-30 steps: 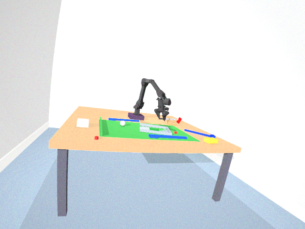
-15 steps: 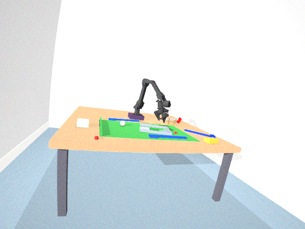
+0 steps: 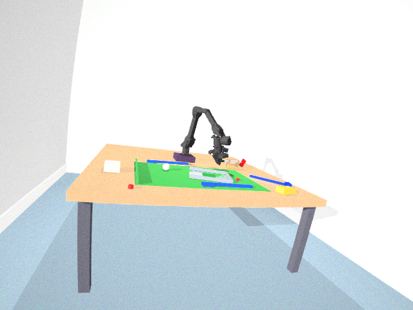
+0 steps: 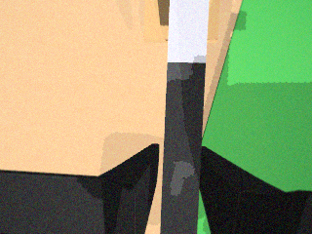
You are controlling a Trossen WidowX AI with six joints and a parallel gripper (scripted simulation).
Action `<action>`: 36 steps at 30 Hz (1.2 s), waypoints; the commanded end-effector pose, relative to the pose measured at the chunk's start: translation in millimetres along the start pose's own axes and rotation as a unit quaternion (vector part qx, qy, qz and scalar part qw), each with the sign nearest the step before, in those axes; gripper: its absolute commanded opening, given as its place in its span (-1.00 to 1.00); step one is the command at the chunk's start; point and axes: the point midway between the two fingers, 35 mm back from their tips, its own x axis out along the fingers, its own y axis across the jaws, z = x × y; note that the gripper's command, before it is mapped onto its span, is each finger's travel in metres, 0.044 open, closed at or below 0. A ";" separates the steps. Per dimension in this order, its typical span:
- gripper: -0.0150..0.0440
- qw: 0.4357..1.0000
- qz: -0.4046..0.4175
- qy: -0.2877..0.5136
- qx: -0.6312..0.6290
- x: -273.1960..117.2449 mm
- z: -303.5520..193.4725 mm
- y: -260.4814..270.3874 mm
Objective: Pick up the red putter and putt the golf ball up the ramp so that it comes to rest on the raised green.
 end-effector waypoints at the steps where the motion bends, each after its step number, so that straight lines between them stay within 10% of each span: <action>1: -0.45 1.000 0.000 0.000 0.000 -0.6 0.2 -0.1; 36: -0.49 0.997 -0.014 0.014 0.074 -100.6 -9.5 -13.6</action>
